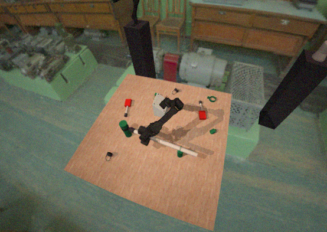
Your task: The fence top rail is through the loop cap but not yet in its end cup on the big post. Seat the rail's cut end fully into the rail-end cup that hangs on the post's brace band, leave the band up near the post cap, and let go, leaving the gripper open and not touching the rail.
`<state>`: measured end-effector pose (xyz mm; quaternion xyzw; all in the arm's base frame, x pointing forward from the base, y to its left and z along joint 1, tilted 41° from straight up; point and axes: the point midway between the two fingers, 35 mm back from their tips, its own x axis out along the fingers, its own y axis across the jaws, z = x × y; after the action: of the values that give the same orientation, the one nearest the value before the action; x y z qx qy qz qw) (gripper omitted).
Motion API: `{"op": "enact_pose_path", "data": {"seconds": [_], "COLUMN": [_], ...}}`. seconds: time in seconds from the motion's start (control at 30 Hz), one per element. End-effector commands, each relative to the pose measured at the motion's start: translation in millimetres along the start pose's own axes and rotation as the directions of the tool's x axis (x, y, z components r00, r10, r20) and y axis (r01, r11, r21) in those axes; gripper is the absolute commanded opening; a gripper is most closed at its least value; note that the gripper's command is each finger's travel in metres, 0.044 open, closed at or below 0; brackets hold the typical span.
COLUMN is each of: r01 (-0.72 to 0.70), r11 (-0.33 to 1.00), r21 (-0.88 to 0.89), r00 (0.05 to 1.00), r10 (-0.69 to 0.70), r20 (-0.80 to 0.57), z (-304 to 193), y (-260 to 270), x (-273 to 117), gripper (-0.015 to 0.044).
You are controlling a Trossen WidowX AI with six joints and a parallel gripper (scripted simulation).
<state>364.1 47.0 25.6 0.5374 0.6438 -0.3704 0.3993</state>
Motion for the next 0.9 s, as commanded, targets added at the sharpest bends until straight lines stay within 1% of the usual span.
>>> {"op": "enact_pose_path", "data": {"seconds": [0.0,0.87], "r01": [-0.002,0.0], "r11": [1.0,1.0], "r21": [0.003,0.0], "r00": [1.0,1.0], "r10": [0.002,0.0], "r20": [0.017,0.002], "z": [6.5,0.8], "y": [-0.2,0.0], "x": [-1.2,-0.2], "gripper": [0.0,0.0]}}
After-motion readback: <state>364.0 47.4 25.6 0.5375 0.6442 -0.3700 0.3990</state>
